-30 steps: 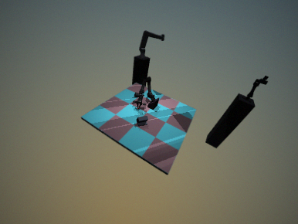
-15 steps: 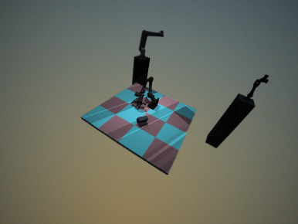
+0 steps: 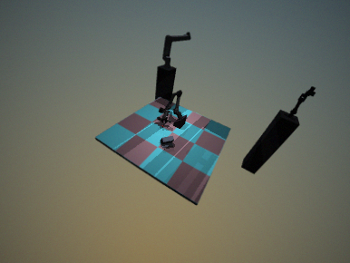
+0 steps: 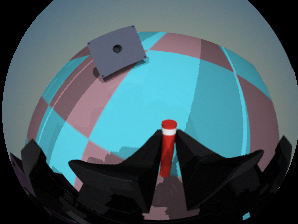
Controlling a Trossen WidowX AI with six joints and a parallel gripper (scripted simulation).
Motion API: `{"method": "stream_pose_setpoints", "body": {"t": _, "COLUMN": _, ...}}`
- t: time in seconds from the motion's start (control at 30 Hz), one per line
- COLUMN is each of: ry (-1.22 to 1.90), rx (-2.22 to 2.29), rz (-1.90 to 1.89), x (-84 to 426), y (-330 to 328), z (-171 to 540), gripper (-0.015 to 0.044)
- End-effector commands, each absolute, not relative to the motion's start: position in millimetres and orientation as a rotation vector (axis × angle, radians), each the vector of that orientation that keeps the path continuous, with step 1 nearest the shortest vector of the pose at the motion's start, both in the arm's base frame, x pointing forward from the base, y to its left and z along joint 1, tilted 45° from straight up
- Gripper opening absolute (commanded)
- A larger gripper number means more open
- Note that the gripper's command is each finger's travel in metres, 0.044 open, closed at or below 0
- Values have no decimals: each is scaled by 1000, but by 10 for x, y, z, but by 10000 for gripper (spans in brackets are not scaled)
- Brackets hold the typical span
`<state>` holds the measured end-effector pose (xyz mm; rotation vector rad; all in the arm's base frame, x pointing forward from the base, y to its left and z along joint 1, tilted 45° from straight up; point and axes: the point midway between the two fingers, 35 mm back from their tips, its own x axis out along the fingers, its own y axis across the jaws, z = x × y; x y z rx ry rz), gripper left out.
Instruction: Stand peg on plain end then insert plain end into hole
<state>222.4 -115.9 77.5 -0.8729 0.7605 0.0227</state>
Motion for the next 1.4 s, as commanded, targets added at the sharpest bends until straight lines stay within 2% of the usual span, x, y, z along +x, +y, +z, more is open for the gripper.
{"method": "stream_pose_setpoints", "body": {"t": 0.0, "ry": 723, "rx": -874, "rz": 42, "x": 2187, "y": -1152, "z": 773, "gripper": 49}}
{"method": "stream_pose_setpoints", "body": {"t": 1.37, "ry": 394, "rx": -841, "rz": 196, "x": 1921, "y": -1214, "z": 819, "gripper": 49}}
